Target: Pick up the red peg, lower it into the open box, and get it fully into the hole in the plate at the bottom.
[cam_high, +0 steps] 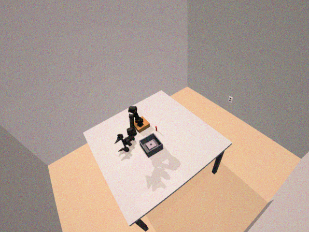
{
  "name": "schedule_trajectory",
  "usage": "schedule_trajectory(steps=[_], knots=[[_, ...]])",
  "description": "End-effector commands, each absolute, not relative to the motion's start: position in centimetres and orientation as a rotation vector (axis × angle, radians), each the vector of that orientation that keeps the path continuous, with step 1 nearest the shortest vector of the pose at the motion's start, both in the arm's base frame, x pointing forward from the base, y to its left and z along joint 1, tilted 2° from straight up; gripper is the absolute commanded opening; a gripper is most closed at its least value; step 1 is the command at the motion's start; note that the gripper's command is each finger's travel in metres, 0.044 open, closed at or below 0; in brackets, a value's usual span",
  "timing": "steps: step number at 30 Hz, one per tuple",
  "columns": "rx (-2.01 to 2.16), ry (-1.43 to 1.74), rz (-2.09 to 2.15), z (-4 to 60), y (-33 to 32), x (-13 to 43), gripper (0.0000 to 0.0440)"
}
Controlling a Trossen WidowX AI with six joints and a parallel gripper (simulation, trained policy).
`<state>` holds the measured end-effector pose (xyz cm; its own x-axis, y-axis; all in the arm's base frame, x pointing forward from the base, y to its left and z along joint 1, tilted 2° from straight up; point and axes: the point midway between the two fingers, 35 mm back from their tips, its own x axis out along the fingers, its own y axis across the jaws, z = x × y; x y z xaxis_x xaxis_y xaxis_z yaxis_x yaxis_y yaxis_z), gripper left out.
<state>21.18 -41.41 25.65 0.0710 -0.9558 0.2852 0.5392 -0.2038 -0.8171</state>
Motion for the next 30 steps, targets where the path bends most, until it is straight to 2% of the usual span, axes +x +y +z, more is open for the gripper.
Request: schedule_trajectory(steps=[1, 3, 15, 30], knots=[[-1.021, 0.548, -1.481, 25.6, -41.4, 21.4, 0.0417], [-1.006, 0.535, -1.457, 25.6, -41.2, 22.1, 0.044], [-0.748, 0.445, -1.213, 24.2, -37.6, 30.6, 0.044], [-0.348, 0.458, -0.904, 22.9, -26.8, 40.5, 0.044]])
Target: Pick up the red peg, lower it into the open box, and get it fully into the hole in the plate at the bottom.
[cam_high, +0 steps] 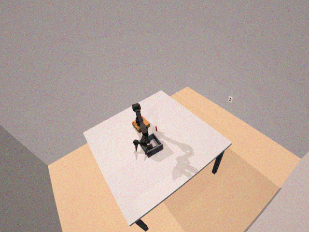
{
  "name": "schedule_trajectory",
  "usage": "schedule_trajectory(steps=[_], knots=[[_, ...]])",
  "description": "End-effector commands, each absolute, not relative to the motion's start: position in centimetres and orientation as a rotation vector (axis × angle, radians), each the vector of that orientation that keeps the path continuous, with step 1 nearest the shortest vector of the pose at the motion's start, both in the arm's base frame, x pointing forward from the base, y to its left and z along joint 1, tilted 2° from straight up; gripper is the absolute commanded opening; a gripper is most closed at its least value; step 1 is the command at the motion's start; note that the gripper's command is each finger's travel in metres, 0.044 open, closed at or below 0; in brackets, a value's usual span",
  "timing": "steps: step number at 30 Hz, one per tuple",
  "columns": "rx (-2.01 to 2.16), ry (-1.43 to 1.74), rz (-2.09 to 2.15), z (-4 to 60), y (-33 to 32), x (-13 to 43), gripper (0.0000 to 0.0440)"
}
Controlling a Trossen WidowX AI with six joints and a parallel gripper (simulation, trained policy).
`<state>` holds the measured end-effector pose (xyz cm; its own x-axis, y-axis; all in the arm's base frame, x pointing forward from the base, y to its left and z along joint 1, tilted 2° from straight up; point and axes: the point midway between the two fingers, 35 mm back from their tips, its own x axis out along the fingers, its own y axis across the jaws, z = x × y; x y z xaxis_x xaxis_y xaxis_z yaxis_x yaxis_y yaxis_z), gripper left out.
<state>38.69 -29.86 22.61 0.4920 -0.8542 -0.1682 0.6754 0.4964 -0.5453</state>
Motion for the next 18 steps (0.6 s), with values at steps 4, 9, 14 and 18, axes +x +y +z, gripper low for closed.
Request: schedule_trajectory(steps=[4, 9, 14, 18], knots=[[-0.248, 0.5, -0.823, 22.2, -22.8, 42.0, 0.044], [-0.132, 0.576, -0.727, 21.2, -17.3, 42.8, 0.044], [-0.027, 0.673, -0.641, 20.0, -11.7, 42.3, 0.044], [0.051, 0.761, -0.586, 19.1, -7.4, 41.1, 0.044]])
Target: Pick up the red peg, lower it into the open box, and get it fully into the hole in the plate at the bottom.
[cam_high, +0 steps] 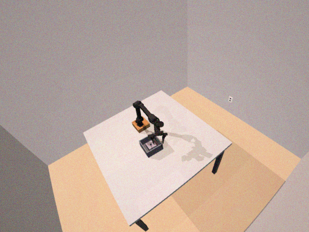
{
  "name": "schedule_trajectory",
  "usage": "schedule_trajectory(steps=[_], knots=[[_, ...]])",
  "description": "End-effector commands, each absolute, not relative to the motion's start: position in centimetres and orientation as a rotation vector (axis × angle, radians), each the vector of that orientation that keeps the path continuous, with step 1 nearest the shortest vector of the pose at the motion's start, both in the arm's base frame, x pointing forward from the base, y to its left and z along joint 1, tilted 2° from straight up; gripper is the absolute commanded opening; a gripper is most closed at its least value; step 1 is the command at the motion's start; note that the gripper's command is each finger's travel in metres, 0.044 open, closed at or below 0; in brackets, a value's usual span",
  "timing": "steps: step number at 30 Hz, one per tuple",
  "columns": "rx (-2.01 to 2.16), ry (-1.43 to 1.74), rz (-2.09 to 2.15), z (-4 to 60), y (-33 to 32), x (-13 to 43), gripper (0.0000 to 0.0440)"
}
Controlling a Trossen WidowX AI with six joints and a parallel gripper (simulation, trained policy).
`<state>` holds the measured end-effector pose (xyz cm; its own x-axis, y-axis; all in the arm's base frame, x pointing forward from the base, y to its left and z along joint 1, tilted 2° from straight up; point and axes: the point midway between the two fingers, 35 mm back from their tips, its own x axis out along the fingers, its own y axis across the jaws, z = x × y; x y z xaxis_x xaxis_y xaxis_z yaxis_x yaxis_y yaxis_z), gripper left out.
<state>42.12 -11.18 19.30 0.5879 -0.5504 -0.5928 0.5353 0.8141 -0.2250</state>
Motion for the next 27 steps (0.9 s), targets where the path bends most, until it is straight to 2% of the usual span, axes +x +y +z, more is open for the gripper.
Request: schedule_trajectory(steps=[1, 14, 27], knots=[[0.07, 0.785, -0.575, 18.9, -6.4, 40.6, 0.044], [0.282, 1.116, -0.532, 16.4, 4.2, 32.0, 0.044], [0.363, 1.402, -0.662, 14.3, 9.1, 22.7, 0.044]])
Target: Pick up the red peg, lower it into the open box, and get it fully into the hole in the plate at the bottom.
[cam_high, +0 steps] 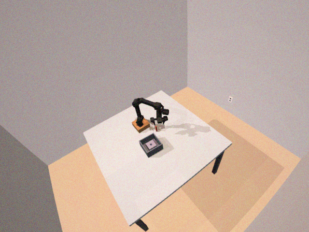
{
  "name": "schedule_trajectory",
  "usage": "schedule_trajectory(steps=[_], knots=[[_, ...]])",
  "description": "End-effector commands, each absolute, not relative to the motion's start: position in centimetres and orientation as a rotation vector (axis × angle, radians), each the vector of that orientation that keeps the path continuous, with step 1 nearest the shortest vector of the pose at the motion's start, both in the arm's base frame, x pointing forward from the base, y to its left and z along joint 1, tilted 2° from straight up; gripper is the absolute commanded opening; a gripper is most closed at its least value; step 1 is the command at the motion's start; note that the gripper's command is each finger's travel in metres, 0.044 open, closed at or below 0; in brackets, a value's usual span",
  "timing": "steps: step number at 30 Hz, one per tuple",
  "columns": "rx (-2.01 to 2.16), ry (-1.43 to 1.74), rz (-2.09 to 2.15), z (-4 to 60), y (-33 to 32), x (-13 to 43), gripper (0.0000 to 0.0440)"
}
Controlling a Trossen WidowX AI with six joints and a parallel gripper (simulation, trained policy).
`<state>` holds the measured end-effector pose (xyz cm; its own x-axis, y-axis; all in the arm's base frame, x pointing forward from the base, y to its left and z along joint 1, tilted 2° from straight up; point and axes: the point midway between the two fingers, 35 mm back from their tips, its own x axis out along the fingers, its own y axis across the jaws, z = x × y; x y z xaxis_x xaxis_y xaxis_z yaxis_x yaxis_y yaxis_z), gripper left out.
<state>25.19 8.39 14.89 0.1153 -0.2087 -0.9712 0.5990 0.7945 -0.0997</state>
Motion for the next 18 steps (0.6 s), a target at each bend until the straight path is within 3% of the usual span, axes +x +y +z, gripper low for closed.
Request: schedule_trajectory(steps=[1, 18], knots=[[0.362, 1.416, -0.674, 14.1, 9.3, 22.3, 0.044], [0.313, 1.511, -0.786, 8.5, 9.2, 19.1, 0.044]])
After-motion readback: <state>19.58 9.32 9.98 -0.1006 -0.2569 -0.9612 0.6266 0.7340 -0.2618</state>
